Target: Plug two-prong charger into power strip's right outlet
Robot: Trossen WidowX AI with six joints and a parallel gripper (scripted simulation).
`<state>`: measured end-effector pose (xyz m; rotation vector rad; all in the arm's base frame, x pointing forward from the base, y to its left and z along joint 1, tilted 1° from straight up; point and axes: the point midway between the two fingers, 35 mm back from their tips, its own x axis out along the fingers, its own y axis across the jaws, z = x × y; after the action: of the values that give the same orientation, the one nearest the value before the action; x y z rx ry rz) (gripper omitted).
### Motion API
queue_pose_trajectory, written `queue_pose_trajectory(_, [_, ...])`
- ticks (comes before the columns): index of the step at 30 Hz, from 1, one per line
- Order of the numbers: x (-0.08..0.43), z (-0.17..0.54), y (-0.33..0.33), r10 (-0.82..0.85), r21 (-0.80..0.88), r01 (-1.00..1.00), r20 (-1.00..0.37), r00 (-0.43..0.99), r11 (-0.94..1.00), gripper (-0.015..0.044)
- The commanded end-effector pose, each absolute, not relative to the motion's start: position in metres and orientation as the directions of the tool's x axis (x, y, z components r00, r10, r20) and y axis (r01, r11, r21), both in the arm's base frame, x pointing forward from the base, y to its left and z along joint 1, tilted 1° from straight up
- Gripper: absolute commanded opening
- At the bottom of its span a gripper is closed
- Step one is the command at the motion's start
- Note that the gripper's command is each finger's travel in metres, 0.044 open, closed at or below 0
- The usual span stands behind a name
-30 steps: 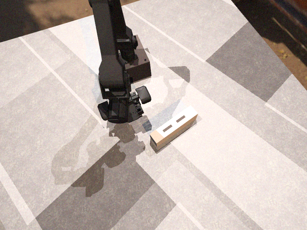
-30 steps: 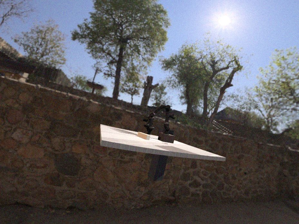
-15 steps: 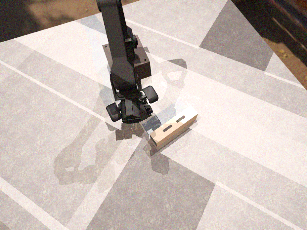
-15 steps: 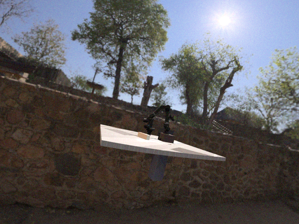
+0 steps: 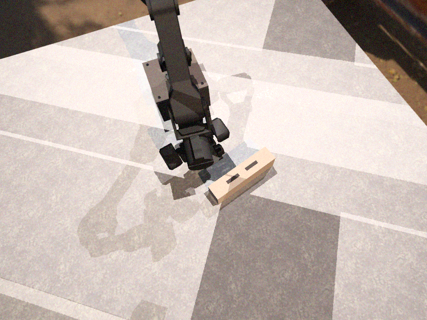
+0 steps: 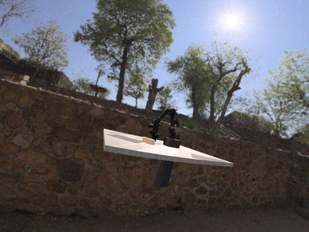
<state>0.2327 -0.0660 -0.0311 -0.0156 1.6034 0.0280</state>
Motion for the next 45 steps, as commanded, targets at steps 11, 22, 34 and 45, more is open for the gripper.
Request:
queue_pose_trajectory(11, [0.235,-0.041,-0.043,0.011,0.014,-0.073,-0.999,-0.036,0.997,0.0000])
queue_pose_trajectory(22, [0.247,-0.041,-0.040,0.011,0.014,-0.079,-0.999,-0.035,0.997,0.0000])
queue_pose_trajectory(34, [0.261,-0.041,-0.035,0.012,0.014,-0.086,-0.999,-0.034,0.996,0.0000])
queue_pose_trajectory(45, [0.275,-0.041,-0.030,0.012,0.015,-0.093,-0.999,-0.032,0.996,0.0000])
